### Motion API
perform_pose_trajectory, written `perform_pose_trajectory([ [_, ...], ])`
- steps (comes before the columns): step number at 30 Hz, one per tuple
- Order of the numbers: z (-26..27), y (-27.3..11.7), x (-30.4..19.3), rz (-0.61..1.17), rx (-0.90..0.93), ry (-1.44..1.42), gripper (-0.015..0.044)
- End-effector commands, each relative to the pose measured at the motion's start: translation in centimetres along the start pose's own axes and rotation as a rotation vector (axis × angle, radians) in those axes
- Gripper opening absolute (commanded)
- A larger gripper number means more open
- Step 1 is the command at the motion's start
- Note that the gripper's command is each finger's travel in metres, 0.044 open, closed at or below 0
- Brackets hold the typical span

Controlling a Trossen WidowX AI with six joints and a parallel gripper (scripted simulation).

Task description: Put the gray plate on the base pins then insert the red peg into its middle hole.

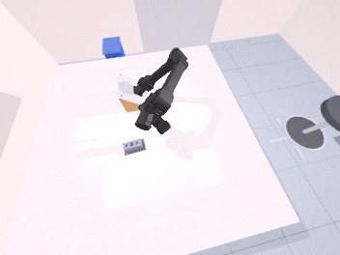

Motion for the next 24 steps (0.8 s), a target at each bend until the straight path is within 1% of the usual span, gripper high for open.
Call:
perform_pose_trajectory([
  [1, 0.4, -0.3, 1.1, -0.009, 0.003, -0.007, 0.0000],
  [24, 2.0, -0.5, 7.9, -0.023, -0.007, 0.009, 0.0000],
])
Point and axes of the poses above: the point midway between the two fingers, 35 mm back from their tips, its own y axis out along the fingers, its own z axis across the jaws, x = y × z, the point moved 9 cm from there along -y, back along the fingers, and after that the axes turned 13 degrees about y, right-handed, at the moved point
